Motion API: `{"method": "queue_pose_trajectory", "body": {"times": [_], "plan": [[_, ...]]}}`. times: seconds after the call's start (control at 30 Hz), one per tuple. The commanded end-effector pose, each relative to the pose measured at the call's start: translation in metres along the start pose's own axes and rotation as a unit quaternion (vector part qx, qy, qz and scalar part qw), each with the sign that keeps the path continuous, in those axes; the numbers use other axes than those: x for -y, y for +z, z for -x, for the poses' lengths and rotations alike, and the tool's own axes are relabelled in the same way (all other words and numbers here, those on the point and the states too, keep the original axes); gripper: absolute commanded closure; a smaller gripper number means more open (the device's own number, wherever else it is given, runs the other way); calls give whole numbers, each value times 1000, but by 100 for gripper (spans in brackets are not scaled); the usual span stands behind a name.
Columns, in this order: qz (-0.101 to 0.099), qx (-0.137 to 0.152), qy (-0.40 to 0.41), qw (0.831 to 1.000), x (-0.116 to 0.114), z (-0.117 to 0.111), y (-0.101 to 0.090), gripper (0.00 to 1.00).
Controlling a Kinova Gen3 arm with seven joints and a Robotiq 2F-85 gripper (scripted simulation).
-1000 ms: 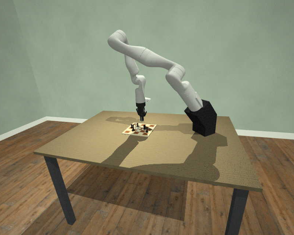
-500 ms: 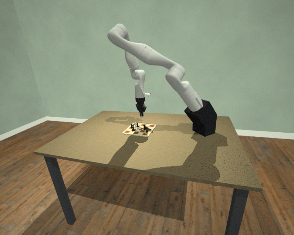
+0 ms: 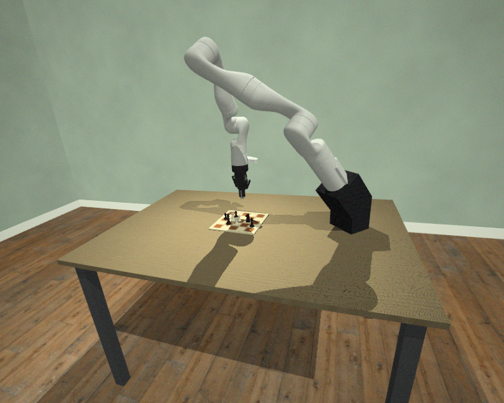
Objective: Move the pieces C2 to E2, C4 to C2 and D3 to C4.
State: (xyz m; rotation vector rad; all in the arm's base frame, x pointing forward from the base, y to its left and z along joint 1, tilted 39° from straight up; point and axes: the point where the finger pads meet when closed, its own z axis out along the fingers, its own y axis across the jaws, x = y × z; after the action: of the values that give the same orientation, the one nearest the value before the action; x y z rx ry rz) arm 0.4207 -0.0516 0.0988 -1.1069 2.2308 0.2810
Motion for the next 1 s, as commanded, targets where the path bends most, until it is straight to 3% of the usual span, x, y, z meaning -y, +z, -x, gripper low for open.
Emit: {"method": "queue_pose_trajectory", "body": {"times": [0.0,0.3,0.97], "plan": [[-1,0,0,1000,1,0,-1,100],[-1,1,4,1000,4,2,-1,100],[-1,0,85,996,60,45,-1,100]]}}
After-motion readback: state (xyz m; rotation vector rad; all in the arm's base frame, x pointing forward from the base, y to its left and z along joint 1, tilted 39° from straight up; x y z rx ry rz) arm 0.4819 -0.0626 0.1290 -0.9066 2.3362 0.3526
